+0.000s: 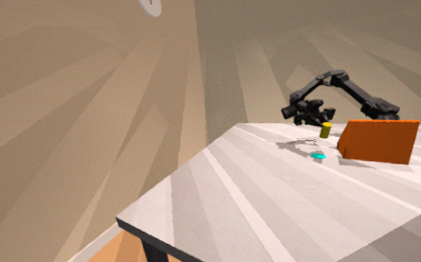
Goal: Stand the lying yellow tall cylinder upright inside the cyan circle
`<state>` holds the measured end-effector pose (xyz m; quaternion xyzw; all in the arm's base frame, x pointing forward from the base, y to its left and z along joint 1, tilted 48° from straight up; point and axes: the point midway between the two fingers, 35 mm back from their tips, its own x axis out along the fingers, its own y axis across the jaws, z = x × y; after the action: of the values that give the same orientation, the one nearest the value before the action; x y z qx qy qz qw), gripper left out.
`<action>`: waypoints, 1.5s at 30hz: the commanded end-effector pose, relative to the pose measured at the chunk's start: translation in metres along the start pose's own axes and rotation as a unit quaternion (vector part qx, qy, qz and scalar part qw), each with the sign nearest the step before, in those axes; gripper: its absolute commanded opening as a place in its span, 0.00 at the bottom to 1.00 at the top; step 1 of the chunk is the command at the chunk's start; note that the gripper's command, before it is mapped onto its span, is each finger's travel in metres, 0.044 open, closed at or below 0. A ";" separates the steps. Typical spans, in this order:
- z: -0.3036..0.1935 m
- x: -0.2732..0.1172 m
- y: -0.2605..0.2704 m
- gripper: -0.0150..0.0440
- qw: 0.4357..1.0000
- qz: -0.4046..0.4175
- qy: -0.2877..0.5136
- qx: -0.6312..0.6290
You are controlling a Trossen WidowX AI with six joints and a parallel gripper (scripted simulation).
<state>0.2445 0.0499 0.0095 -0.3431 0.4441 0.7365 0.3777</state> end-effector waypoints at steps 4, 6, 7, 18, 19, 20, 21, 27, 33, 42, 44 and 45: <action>0.002 -0.005 -0.002 0.43 1.000 -0.013 -0.024 -0.008; 0.002 -0.006 -0.003 0.43 0.999 -0.016 -0.031 -0.009; 0.002 -0.007 -0.003 0.43 0.999 -0.018 -0.034 -0.009; 0.002 -0.013 -0.005 0.43 0.997 -0.037 -0.069 -0.015; 0.002 -0.013 -0.005 0.43 0.997 -0.039 -0.072 -0.015; 0.002 -0.014 -0.005 0.43 0.996 -0.041 -0.075 -0.016; 0.002 -0.015 -0.005 0.43 0.996 -0.043 -0.078 -0.016; 0.002 -0.018 -0.006 0.43 0.994 -0.054 -0.096 -0.019; 0.002 -0.019 -0.006 0.43 0.994 -0.055 -0.098 -0.020; 0.002 -0.019 -0.006 0.43 0.994 -0.055 -0.098 -0.020; 0.002 -0.019 -0.006 0.43 0.994 -0.055 -0.098 -0.020; 0.001 -0.018 -0.006 0.43 0.994 -0.055 -0.097 -0.020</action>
<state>0.2572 0.0477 0.0222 -0.3007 0.3756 0.7518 0.4509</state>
